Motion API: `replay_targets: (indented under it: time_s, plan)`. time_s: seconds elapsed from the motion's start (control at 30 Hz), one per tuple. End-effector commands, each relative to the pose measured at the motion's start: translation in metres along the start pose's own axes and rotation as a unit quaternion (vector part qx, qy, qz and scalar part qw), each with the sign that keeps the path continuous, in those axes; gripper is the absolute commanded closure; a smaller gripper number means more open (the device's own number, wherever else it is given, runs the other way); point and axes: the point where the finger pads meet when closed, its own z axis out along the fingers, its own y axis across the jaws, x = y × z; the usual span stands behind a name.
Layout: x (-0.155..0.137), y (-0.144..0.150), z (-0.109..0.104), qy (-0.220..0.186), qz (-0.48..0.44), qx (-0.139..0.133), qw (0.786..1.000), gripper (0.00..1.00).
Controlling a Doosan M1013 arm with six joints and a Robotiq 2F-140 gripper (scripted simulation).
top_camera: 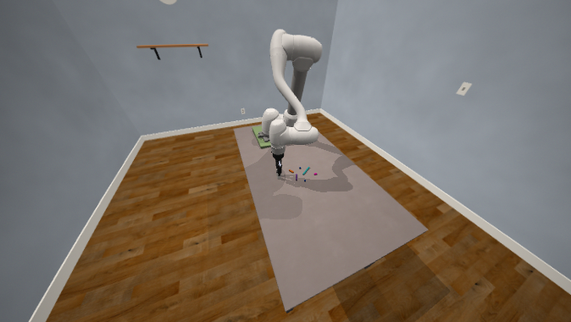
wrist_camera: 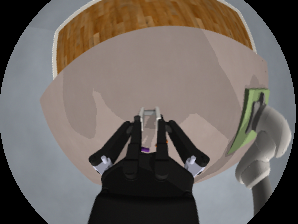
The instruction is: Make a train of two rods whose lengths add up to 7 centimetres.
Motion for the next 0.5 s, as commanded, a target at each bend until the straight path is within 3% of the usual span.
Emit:
replay_targets:
  time_s: [0.0, 0.47]
  plan:
    - [0.0, 0.0, -0.0001, 0.0, 0.0, 0.0, 1.0, 0.84]
    - [0.0, 0.0, -0.0001, 0.0, 0.0, 0.0, 1.0, 0.77]
